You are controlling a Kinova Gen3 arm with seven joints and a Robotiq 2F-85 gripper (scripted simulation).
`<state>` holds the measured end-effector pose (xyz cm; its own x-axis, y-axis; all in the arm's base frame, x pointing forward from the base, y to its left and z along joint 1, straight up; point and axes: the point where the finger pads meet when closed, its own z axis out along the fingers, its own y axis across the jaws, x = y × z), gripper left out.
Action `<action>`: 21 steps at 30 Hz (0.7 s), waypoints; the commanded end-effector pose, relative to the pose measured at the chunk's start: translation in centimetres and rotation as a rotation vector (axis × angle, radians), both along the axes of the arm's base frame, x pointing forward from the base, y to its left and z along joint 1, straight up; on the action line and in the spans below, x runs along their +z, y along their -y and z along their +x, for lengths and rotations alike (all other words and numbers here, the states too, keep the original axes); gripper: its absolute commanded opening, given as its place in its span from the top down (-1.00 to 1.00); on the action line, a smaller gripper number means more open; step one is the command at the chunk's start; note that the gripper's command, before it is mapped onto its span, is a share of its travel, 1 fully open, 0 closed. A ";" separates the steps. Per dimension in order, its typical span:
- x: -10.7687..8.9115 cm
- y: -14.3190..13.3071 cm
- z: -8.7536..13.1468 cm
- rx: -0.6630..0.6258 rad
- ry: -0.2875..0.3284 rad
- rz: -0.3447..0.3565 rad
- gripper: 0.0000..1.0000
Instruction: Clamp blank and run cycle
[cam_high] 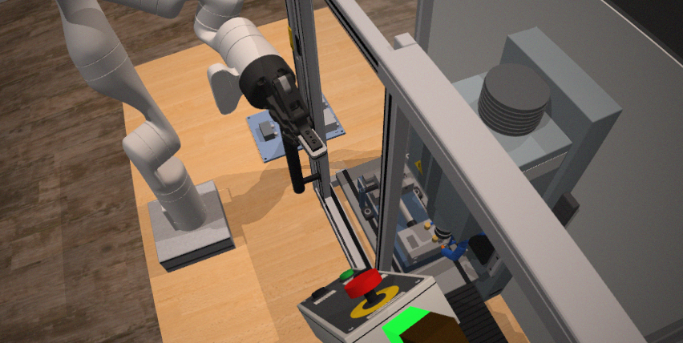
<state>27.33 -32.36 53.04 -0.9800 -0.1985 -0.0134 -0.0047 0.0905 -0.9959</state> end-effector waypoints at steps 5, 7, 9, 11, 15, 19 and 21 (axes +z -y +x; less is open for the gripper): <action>4.0 -0.2 0.7 0.003 0.009 -0.005 0.80; 4.0 -0.2 0.7 0.003 0.009 -0.005 0.80; 4.0 -0.2 0.7 0.003 0.009 -0.005 0.80; 4.0 -0.2 0.7 0.003 0.009 -0.005 0.80; 5.5 -0.1 0.8 0.000 0.009 -0.006 0.80; 6.5 -0.2 1.0 0.003 0.009 -0.005 0.80; 6.5 -0.2 1.0 0.003 0.009 -0.005 0.80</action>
